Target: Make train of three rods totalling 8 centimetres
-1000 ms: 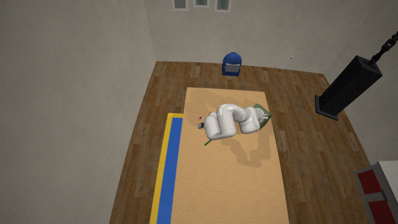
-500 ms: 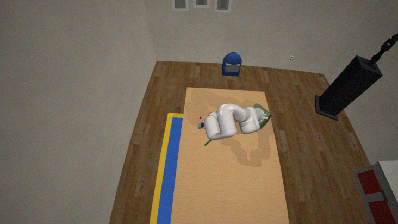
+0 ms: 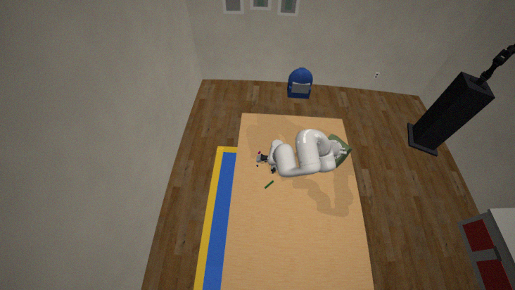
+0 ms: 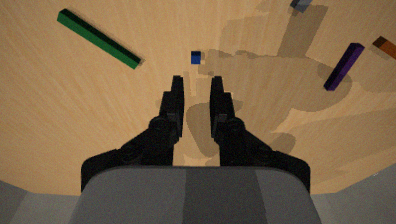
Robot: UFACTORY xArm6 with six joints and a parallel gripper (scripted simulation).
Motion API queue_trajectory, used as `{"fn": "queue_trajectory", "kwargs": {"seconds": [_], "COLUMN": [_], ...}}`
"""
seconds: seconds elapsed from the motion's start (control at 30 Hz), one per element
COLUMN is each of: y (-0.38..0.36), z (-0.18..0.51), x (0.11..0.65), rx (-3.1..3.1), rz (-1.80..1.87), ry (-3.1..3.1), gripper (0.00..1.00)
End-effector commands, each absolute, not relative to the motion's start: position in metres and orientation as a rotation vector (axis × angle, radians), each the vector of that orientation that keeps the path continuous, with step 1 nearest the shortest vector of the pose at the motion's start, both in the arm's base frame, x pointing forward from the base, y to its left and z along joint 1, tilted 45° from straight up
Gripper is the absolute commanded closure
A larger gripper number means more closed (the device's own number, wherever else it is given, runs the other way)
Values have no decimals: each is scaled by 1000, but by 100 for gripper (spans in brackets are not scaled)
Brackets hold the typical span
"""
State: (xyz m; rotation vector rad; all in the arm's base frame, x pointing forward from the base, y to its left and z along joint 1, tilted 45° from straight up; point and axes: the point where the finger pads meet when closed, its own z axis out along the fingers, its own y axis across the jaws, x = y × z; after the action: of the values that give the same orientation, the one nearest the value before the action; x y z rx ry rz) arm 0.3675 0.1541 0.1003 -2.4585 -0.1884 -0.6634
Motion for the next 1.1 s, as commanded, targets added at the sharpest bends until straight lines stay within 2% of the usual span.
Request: {"fn": "queue_trajectory", "kwargs": {"seconds": [0.0, 0.37, 0.4, 1.07], "y": [147, 135, 135, 135], "z": [111, 125, 125, 125], "x": [361, 353, 353, 353], "rx": [-2458, -2458, -2458, -2458], "rz": [-652, -652, -652, -652], "ry": [-190, -190, -190, -190], "gripper": [76, 76, 0, 0]}}
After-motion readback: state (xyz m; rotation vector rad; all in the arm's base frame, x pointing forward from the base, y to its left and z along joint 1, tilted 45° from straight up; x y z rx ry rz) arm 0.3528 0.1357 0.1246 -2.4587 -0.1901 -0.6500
